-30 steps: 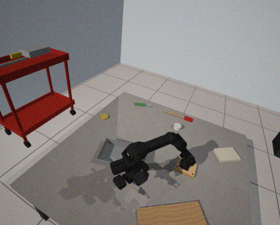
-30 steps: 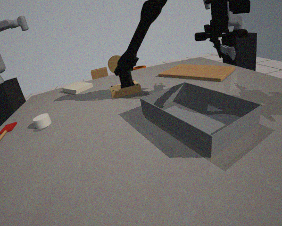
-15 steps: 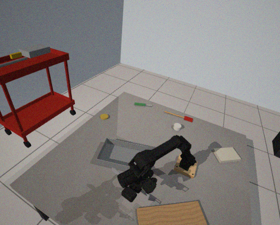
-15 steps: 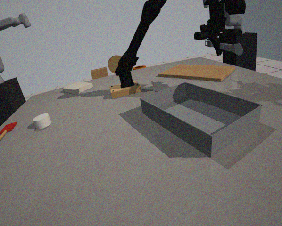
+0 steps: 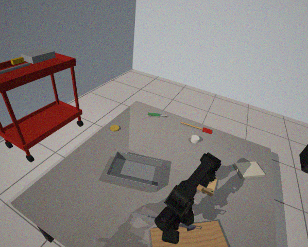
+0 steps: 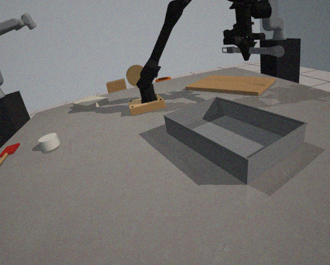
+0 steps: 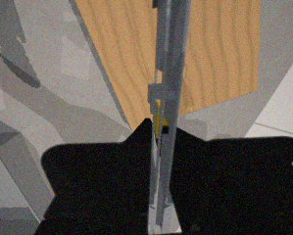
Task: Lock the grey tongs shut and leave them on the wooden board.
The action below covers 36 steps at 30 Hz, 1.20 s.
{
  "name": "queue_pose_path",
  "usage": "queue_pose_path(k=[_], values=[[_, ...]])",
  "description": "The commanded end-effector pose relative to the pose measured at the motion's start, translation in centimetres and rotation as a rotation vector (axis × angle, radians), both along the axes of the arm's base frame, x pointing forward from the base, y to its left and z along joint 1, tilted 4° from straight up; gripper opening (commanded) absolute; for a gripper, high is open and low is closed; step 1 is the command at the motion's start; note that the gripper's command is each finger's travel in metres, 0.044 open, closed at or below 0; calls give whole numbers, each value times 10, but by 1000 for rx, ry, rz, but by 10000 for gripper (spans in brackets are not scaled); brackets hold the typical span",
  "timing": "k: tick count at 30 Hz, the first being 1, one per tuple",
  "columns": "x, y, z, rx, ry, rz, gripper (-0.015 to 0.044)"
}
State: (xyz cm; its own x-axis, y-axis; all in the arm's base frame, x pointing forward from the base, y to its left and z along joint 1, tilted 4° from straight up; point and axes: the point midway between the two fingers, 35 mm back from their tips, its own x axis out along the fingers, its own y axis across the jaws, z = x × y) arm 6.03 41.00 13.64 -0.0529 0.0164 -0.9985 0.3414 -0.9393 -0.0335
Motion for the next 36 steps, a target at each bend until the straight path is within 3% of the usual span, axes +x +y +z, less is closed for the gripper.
queue_pose_path(k=[1,16,26,36], values=[[-34,-1,3,11,5,139,-150],[-134,-17,8,35,11,565,-150],[-135,-16,7,46,-12,577,-150],[-139,-9,0,152,-223,621,-150]])
